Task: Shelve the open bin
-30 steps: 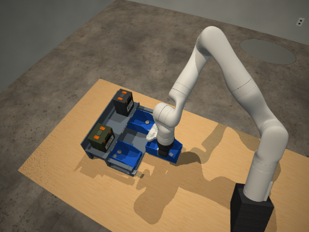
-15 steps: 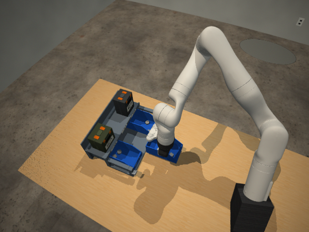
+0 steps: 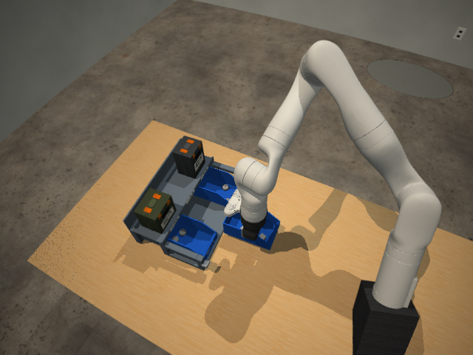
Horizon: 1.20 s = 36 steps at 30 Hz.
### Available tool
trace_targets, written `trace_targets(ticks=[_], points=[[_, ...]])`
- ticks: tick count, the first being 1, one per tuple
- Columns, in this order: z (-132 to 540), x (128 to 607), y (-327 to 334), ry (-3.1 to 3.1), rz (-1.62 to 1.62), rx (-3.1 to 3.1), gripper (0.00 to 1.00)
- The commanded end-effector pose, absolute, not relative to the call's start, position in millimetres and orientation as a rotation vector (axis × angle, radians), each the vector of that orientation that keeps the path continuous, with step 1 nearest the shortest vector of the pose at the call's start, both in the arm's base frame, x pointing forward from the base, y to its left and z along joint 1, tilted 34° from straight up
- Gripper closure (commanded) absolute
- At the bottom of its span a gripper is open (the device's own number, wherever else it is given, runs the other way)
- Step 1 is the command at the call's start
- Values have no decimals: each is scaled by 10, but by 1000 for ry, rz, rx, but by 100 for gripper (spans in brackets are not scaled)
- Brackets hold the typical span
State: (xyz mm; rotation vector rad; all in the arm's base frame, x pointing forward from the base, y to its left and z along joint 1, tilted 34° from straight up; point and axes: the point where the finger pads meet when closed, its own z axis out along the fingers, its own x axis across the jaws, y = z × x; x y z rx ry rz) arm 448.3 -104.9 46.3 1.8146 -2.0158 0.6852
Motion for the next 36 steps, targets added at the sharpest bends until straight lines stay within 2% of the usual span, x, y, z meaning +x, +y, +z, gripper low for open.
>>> trace_targets(ticks=[1,36], points=[[470,4475,-1072,-2012,684,1807,100],[496,4516,-1054,-2012,570,1748,100]])
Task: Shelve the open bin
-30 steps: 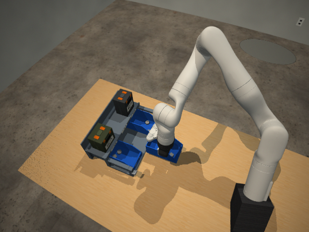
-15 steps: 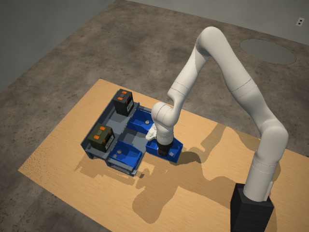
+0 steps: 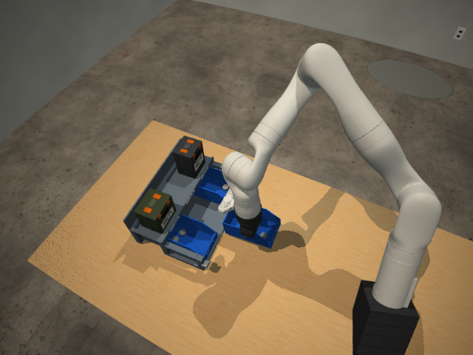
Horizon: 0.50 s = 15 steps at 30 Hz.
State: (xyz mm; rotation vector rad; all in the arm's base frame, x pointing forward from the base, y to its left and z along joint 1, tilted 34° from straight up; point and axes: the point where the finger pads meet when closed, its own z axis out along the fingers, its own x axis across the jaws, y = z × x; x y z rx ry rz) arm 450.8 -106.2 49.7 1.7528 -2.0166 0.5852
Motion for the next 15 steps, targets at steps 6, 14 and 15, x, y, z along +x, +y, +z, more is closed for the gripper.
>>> trace_targets(ticks=[6,14,15], points=[[494,4506,-1054,-2009,561,1745,100],[490,4492,-1051,-2006,558,1746,100],[490,4491,-1050,-2006,558,1747,100]])
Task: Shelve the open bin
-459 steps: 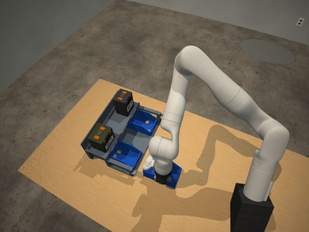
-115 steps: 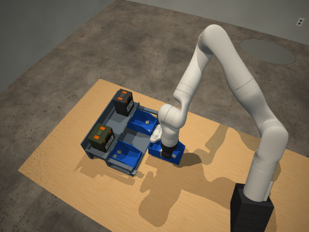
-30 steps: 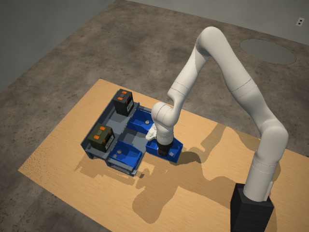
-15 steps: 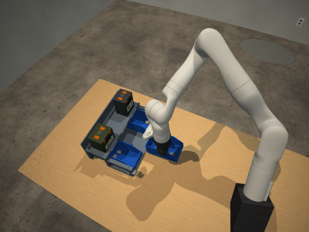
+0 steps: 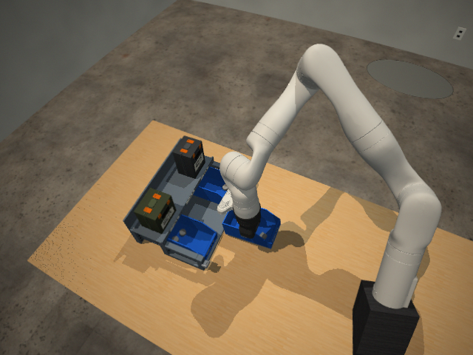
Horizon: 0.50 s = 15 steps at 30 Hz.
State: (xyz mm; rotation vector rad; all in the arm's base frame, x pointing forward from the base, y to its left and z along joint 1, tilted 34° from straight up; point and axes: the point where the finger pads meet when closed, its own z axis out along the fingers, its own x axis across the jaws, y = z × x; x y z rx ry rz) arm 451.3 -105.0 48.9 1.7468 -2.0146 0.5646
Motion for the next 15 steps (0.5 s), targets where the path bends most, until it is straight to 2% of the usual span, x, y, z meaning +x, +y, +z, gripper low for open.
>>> trace_targets(ticks=[1,15], points=[[490,4491,-1049,-2005,558,1747,100],[487,4482,-1039,-2002,556,1750,100]])
